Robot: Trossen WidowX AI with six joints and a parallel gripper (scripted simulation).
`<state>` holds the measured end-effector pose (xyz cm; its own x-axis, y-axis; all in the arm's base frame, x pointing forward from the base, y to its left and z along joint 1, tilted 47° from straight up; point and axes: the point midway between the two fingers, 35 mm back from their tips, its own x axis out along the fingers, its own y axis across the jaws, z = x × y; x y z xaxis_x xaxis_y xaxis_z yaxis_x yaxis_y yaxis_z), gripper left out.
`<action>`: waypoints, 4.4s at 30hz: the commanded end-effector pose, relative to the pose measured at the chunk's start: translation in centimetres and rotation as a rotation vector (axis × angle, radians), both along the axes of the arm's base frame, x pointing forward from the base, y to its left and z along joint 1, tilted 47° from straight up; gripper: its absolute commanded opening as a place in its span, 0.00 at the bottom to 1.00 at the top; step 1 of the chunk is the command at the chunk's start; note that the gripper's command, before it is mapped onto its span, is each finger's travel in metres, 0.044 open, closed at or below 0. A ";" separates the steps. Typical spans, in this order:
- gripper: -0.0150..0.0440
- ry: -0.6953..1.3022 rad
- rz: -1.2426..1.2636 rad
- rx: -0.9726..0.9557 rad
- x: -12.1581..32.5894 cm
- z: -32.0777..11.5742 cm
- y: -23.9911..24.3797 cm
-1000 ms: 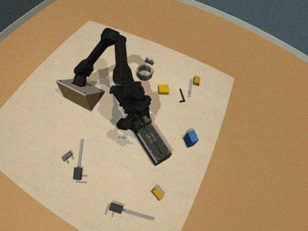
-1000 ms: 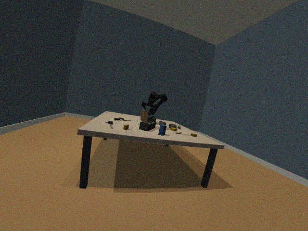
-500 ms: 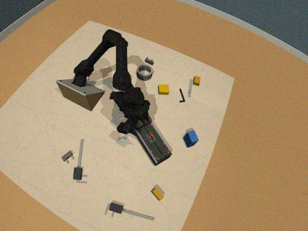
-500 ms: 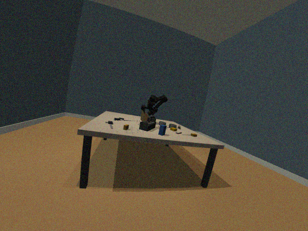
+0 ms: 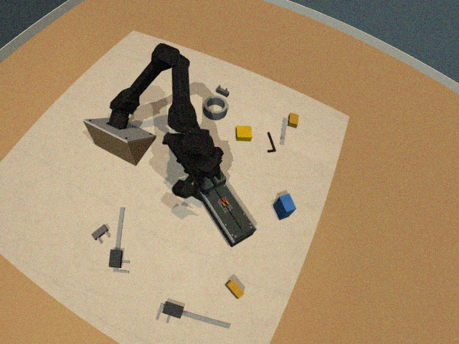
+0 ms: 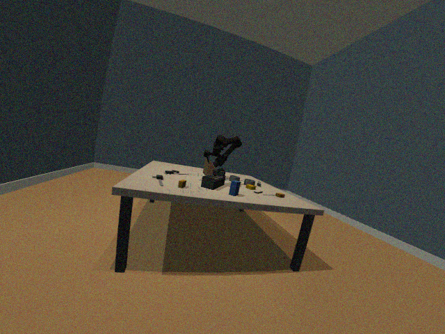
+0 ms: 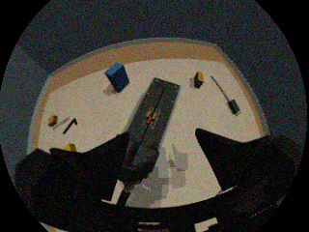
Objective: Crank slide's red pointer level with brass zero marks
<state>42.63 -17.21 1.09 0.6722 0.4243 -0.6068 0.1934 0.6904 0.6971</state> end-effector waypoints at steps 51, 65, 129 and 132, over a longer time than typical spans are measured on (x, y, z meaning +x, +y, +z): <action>1.00 0.229 -0.379 0.018 -9.1 5.3 8.1; 1.00 0.232 -0.377 0.019 -8.8 4.0 9.4; 0.25 0.228 -0.379 0.021 -8.2 2.3 12.6; 0.25 0.228 -0.379 0.021 -8.2 2.3 12.6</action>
